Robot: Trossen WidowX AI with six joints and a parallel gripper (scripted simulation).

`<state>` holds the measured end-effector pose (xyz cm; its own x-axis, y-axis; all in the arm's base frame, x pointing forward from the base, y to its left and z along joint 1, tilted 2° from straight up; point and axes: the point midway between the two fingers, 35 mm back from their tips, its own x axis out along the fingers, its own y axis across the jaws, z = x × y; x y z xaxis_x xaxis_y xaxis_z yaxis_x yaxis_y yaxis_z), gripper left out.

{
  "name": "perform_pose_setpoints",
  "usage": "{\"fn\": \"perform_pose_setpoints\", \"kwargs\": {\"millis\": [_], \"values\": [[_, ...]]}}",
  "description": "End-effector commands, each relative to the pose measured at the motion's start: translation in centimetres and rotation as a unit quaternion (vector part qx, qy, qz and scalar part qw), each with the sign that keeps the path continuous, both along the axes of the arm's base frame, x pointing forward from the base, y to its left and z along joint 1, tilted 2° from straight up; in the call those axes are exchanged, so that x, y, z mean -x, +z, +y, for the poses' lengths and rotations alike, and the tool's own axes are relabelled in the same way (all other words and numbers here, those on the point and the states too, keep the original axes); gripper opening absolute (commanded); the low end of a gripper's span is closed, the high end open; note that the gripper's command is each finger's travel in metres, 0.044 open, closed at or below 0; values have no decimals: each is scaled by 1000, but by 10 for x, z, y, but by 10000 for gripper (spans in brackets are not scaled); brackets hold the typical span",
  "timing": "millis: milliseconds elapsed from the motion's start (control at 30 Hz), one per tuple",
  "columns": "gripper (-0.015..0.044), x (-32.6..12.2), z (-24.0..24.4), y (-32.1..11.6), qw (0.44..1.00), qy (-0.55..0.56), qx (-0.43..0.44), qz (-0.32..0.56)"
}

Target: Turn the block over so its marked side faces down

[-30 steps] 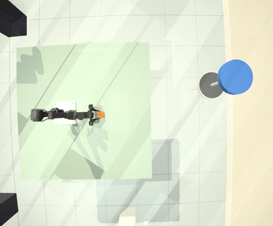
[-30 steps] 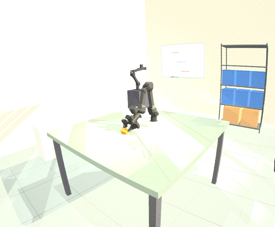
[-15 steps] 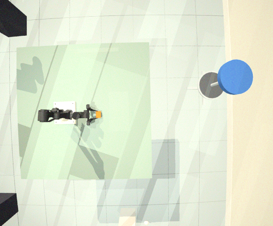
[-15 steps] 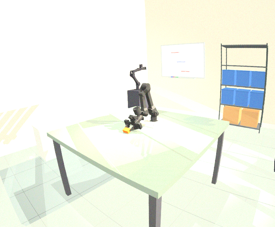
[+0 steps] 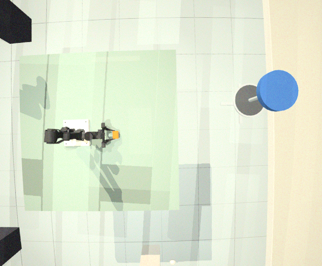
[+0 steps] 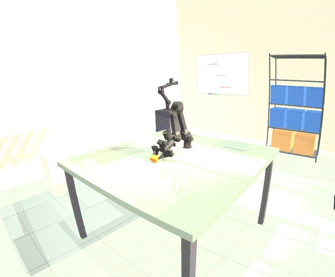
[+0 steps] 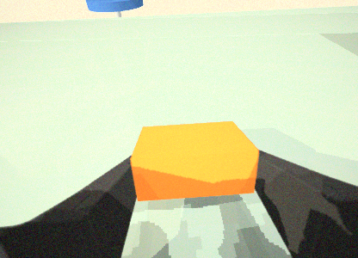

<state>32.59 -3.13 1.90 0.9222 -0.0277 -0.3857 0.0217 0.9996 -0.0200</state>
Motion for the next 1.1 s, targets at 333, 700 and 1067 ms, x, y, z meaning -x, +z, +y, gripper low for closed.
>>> {"fn": "perform_pose_setpoints", "kwargs": {"millis": [333,700,1067], "values": [[236,0,0,1,1000,0,-3,-3],[440,0,0,1,1000,0,-3,-3],[440,0,0,1,1000,0,-3,-3]]}}
